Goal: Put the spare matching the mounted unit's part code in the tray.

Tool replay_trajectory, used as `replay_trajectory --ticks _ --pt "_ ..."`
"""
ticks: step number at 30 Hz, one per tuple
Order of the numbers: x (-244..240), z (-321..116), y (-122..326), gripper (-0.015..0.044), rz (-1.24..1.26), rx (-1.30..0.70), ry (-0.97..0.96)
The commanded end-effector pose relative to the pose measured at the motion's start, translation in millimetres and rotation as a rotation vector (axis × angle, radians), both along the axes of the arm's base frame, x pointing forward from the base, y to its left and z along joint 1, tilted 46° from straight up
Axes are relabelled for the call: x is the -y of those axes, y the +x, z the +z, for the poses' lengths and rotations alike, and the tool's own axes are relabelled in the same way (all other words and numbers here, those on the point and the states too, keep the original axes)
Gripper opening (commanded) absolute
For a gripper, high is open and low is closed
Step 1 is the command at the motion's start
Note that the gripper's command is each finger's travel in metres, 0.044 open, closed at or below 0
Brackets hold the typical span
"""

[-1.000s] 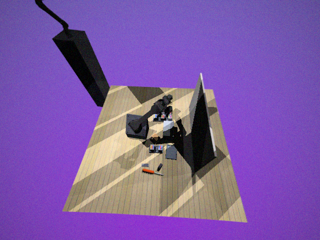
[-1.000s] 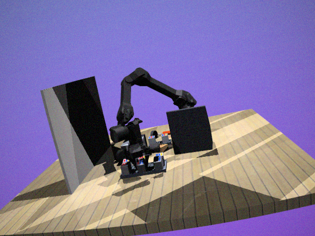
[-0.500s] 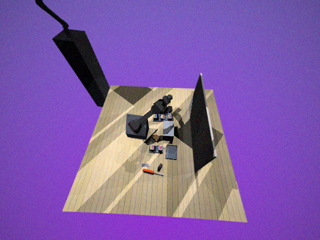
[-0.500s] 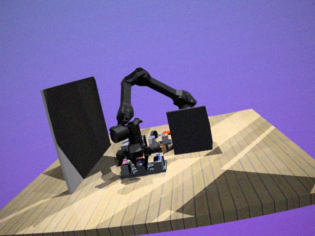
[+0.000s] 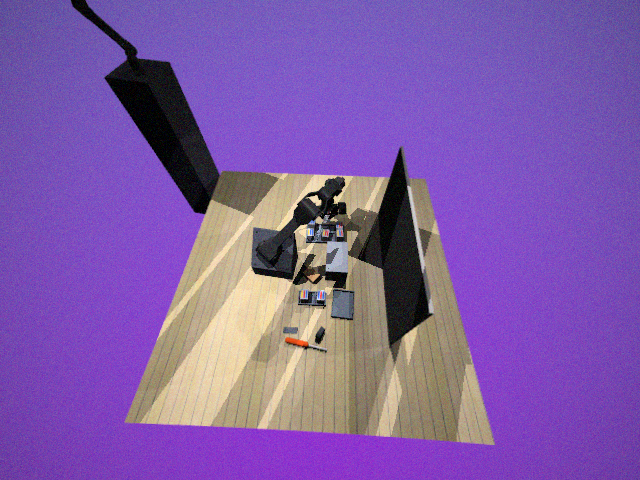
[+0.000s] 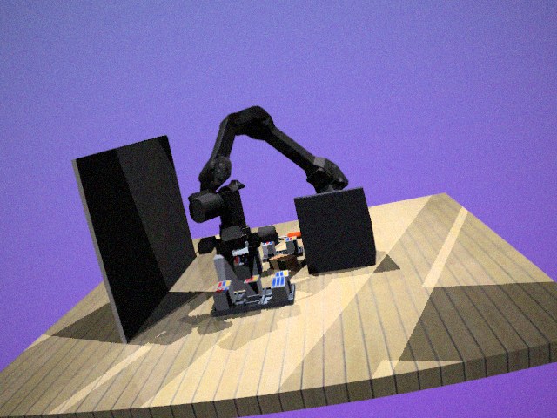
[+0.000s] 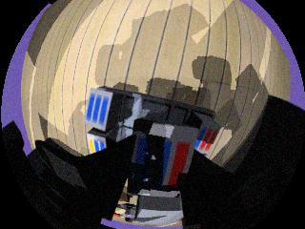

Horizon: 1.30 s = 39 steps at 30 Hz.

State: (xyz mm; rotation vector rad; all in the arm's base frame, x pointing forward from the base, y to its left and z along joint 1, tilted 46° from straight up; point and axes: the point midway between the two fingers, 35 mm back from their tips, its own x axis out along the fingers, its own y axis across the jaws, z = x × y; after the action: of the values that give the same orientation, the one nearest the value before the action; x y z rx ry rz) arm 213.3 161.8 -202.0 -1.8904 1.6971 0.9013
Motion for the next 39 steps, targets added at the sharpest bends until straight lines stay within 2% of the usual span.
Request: replay_trajectory --ticks 1,5,13,18,26,39 --pt "-4 7 -1 0.0000 -0.011 -0.002 -0.001" --pt "-8 9 1 0.0000 -0.002 0.002 0.002" --pt "-49 64 0 0.0000 -0.010 -0.004 0.001" --pt "-50 66 1 0.0000 -0.013 -0.004 0.002" --pt "-29 100 36 0.0000 -0.089 0.018 0.056" --pt "25 169 101 0.0000 -0.048 0.013 0.090"
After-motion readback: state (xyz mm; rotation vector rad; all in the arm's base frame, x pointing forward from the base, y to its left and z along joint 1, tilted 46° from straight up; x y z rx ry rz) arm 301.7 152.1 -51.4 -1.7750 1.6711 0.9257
